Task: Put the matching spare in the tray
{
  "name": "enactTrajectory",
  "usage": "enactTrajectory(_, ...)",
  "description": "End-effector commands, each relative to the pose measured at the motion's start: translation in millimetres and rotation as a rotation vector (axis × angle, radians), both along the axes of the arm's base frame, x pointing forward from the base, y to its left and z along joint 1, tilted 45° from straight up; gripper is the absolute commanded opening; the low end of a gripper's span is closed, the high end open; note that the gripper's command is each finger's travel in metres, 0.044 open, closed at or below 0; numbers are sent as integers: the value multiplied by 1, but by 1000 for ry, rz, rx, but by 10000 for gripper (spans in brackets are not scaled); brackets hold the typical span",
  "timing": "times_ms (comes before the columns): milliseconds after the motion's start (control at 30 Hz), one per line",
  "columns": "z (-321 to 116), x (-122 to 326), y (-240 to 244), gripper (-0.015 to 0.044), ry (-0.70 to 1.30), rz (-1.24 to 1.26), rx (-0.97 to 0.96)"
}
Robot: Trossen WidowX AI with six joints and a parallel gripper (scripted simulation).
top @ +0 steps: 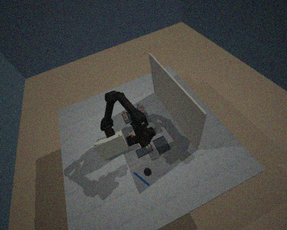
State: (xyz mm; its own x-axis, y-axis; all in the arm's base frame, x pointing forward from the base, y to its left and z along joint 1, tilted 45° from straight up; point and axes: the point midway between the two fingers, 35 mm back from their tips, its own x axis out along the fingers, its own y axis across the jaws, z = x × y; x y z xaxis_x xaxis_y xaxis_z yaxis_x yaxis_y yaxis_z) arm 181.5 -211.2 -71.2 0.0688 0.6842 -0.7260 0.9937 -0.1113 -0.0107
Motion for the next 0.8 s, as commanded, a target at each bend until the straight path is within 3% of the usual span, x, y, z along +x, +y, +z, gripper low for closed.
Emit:
enactTrajectory(0, 0, 20, -6, 0, -2, -8, 0)
enactTrajectory(767, 1, 123, -7, 0, -10, -6, 8)
